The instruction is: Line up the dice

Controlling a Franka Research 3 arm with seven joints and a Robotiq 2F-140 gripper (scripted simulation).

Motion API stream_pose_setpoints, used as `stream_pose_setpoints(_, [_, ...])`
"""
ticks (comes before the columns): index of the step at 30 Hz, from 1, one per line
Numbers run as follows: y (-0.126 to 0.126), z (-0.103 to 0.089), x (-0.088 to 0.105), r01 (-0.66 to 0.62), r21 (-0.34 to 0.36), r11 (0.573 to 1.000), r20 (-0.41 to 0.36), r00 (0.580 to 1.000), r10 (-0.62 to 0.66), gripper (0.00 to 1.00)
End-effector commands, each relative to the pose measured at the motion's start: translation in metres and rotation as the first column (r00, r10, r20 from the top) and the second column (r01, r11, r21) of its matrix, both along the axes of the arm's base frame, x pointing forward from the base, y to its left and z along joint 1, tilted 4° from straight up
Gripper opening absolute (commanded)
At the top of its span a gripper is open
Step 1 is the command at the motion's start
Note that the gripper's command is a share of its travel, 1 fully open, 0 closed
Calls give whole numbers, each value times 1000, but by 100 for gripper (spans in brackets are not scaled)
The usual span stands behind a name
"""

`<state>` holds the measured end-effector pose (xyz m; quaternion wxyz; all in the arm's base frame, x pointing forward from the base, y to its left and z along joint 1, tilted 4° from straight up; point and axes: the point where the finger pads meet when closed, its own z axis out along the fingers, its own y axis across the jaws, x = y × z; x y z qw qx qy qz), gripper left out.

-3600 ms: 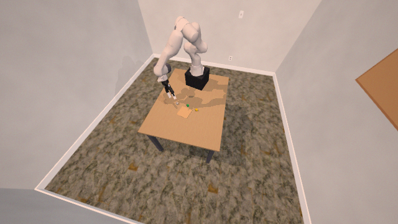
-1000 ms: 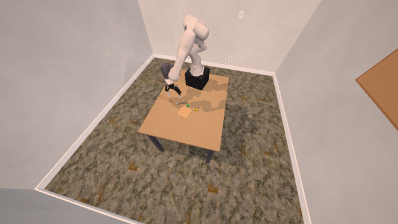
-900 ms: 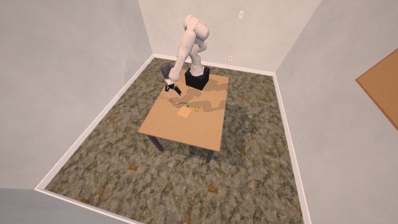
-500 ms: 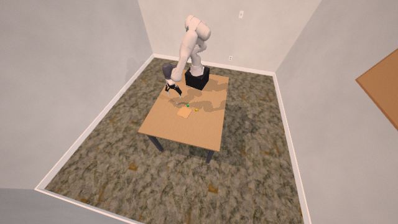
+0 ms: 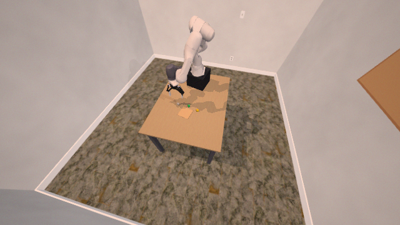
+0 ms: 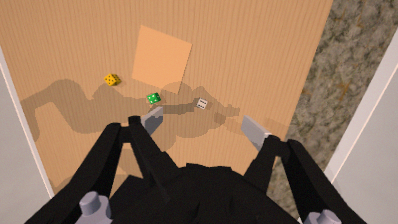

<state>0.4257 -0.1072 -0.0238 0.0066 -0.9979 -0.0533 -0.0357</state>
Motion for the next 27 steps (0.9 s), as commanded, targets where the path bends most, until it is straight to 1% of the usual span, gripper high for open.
stream_pose_setpoints(1, [-5,1,-2,3,-25,1000,-5,1000,-3,100])
stream_pose_setpoints(22, [-5,0,-2,3,-25,1000,-5,1000,-3,100])
stream_pose_setpoints(25, [-6,-4,-1,3,-25,1000,-5,1000,-3,100])
stream_pose_setpoints(27, [-6,-10,-1,3,-25,1000,-5,1000,-3,100])
